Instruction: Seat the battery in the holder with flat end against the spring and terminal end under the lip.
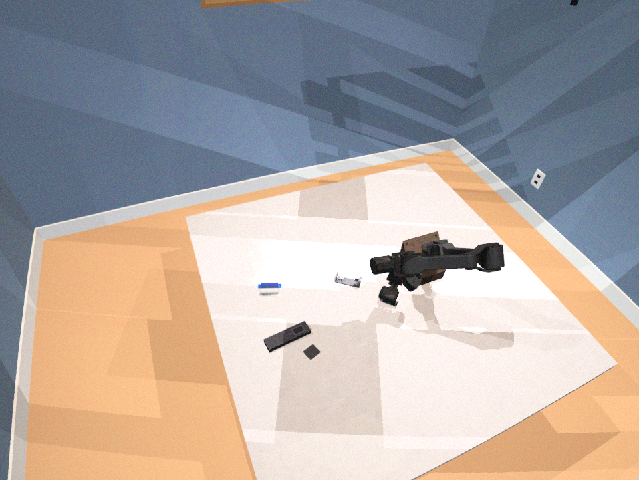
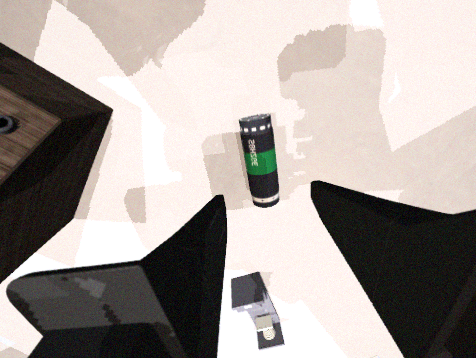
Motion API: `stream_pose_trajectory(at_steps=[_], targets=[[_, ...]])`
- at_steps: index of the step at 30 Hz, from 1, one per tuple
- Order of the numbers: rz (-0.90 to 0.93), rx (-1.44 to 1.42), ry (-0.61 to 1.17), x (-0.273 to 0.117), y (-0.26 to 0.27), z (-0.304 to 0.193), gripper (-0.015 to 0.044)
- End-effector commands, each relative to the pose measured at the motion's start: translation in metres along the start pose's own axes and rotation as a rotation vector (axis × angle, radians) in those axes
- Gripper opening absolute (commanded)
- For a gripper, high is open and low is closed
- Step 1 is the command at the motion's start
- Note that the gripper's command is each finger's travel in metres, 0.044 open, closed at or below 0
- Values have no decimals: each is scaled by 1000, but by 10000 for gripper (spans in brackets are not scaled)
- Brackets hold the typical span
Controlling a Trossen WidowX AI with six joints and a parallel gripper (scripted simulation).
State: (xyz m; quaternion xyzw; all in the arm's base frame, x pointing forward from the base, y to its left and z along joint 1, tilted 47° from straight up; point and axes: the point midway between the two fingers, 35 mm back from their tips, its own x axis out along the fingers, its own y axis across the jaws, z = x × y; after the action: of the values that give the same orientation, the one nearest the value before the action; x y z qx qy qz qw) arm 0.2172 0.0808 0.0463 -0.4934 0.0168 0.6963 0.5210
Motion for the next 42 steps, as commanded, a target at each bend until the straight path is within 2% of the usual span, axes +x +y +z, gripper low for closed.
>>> stream_pose_trajectory(at_steps=[1, 37, 41, 42], targets=[[-9, -34, -26, 0, -1, 2, 232], [-10, -34, -28, 50, -2, 4, 232], [-10, -34, -28, 50, -2, 4, 127], [-10, -34, -28, 50, -2, 4, 120]])
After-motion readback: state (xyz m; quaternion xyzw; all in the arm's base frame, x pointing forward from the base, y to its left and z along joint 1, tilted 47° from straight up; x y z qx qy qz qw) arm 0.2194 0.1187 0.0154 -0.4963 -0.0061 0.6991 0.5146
